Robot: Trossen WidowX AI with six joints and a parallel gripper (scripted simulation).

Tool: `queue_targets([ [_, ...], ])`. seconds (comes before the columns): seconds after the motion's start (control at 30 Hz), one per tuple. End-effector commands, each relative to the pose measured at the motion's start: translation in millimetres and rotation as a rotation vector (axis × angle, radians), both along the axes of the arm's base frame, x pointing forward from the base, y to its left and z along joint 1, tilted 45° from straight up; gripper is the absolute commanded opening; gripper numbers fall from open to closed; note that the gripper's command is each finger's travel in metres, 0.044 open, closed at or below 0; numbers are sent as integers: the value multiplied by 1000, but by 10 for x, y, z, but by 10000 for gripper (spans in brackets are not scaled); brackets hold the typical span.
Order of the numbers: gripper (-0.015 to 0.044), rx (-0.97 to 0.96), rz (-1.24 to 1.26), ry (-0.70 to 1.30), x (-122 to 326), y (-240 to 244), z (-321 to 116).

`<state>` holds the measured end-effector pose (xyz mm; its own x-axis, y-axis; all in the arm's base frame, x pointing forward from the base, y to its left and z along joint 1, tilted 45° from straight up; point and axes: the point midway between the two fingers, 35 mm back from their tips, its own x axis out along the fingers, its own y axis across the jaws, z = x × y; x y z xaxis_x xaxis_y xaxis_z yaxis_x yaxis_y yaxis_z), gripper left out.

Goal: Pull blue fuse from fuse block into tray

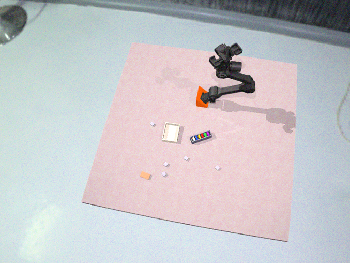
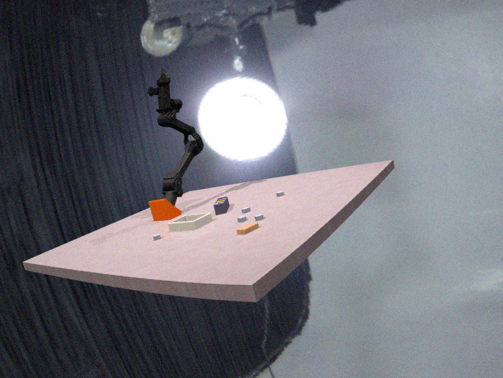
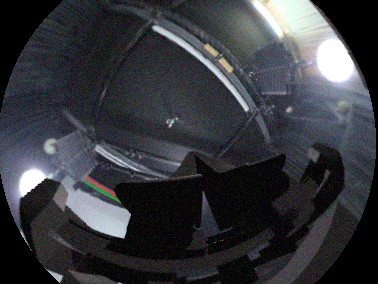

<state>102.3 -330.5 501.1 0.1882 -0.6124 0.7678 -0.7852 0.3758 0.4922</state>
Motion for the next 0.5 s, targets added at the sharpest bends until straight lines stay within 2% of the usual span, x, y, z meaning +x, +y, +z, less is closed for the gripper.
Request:
queue_targets([
  [0.0,26,3,7,2,24,-4,-11],
  [0.07,74,30,59,17,216,-25,-104],
  [0.3,74,129,48,230,714,-217,-453],
  [0.47,74,159,144,348,1221,-152,-730],
])
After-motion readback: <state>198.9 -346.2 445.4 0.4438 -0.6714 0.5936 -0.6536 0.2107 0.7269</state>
